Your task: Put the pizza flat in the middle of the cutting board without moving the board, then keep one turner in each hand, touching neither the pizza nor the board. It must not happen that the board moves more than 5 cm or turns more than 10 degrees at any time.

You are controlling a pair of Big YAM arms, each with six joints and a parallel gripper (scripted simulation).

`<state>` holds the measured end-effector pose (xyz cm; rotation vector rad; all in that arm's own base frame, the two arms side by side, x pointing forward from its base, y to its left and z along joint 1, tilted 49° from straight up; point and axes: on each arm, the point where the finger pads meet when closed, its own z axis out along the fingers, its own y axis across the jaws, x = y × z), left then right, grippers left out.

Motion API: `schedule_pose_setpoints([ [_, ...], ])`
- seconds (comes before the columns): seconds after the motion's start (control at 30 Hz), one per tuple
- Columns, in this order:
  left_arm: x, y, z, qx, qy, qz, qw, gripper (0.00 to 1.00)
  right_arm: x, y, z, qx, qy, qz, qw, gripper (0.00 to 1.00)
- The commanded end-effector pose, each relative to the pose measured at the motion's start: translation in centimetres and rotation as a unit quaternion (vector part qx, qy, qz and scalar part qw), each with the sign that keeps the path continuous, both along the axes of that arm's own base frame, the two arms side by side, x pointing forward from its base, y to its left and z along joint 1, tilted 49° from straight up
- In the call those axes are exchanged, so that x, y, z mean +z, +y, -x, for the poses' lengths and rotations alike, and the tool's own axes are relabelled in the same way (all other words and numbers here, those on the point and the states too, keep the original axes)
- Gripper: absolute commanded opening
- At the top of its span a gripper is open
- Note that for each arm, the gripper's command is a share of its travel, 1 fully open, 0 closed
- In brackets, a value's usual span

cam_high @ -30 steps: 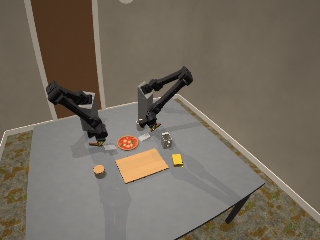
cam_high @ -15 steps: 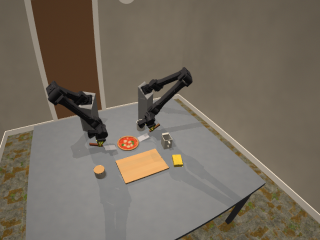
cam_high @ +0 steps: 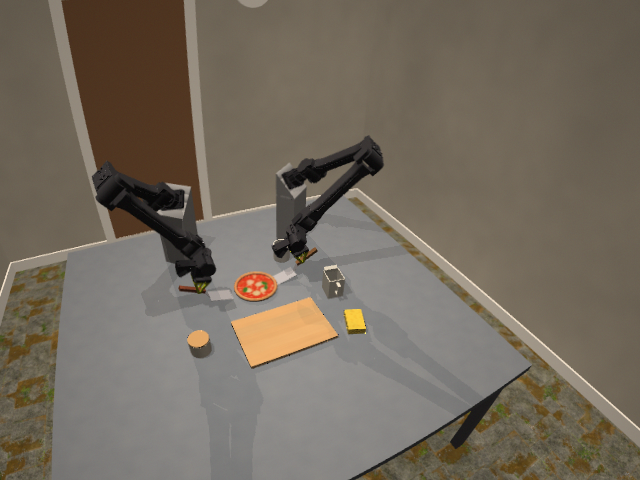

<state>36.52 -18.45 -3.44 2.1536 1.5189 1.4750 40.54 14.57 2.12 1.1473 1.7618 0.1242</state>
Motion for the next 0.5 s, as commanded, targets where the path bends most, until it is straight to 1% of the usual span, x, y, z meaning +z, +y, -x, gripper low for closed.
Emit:
schedule_pose_setpoints([
  [0.0, -0.6, -1.3, 0.6, -0.009, 0.005, 0.004, 1.0, 0.06, -0.8, 0.2, 0.8, 0.009, 0.012, 0.013, 1.0, 0.06],
  [0.27, -0.6, -2.0, 0.7, -0.01, 0.001, 0.007, 1.0, 0.06, -0.7, 0.4, 0.6, 0.01, 0.011, 0.012, 1.0, 0.06],
  [0.47, -1.2, -2.7, 1.0, -0.012, 0.004, 0.006, 1.0, 0.06, -0.7, 0.4, 0.6, 0.01, 0.011, 0.012, 1.0, 0.06],
])
